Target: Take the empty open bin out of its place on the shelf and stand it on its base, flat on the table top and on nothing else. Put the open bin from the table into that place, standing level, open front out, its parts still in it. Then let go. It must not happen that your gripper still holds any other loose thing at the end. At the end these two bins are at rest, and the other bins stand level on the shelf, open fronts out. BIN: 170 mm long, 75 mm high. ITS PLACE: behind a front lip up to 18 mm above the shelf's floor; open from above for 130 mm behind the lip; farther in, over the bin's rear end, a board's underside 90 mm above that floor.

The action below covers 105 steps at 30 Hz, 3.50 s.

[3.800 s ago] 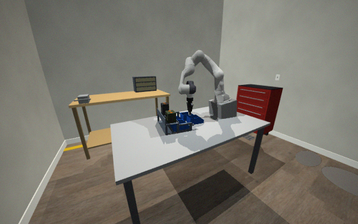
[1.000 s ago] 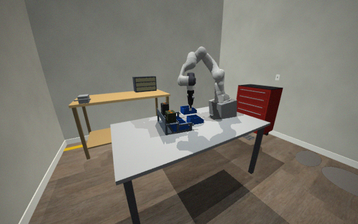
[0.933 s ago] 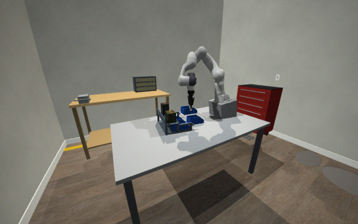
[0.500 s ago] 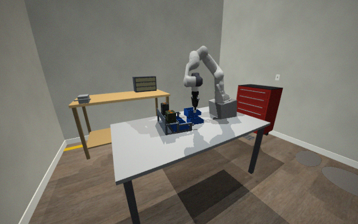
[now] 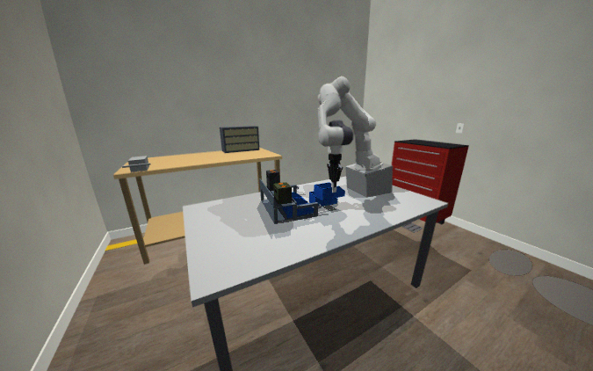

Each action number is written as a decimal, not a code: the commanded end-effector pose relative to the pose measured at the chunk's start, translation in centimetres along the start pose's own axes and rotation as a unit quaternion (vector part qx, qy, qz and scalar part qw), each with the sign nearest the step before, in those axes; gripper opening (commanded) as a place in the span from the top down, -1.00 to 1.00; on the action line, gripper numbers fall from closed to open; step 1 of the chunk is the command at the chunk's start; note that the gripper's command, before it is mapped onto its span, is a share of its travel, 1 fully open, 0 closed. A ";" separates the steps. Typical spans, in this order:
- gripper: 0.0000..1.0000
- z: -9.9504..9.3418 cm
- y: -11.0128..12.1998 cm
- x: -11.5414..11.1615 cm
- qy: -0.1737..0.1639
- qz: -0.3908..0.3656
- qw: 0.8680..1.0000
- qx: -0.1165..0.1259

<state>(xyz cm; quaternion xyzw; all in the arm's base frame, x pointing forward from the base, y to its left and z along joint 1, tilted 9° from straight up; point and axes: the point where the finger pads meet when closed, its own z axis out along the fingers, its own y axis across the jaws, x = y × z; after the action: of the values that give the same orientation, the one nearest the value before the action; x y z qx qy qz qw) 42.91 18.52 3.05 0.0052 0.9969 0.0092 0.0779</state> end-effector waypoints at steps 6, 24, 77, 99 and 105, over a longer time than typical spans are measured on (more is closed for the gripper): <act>1.00 0.1 3.1 0.2 0.001 0.050 0.999 0.016; 1.00 0.1 4.2 0.2 0.001 0.050 0.999 0.016; 1.00 7.8 4.0 0.2 0.001 0.050 0.999 0.016; 1.00 8.0 4.2 0.1 0.001 0.050 0.999 0.016; 1.00 8.1 4.2 0.0 0.001 0.050 0.999 0.016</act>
<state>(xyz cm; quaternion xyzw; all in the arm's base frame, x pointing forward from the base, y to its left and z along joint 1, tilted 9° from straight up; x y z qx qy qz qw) 44.18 22.81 -4.75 0.0549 0.9956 -0.0022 0.0758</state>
